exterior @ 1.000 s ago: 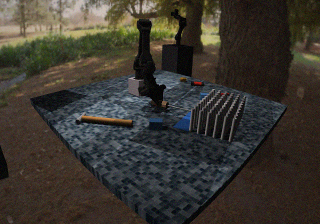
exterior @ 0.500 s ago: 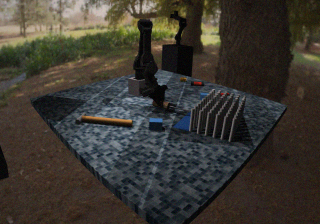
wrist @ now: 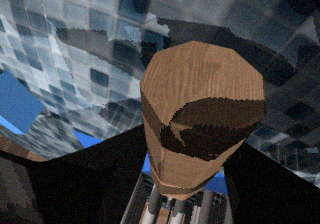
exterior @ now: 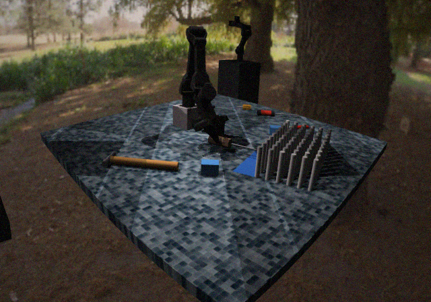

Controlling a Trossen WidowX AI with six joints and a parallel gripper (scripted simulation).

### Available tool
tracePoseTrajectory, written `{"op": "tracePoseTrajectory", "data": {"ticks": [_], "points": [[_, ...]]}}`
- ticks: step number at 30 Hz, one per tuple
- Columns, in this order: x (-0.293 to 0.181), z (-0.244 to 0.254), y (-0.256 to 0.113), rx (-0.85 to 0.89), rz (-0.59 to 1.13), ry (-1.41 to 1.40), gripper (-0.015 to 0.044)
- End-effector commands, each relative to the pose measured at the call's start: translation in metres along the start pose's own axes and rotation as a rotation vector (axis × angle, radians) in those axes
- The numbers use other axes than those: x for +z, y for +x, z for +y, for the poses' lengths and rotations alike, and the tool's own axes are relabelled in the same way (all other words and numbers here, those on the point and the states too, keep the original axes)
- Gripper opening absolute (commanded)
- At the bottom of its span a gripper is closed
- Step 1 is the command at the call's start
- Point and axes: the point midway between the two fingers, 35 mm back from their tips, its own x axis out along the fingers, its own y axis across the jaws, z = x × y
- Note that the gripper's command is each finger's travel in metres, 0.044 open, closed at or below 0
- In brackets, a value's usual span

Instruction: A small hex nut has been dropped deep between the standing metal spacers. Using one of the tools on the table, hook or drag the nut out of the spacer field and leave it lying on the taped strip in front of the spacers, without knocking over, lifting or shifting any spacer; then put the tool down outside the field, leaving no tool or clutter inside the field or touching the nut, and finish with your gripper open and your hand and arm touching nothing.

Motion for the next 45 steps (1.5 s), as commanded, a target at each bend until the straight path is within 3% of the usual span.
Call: {"op": "tracePoseTrajectory", "data": {"ticks": [1, 45], "points": [[-0.006, 0.003, 0.002, 0.009, 0.005, 0.0, 0.0], [-0.037, 0.004, 0.021, 0.008, 0.009, 0.001, 0.0]]}}
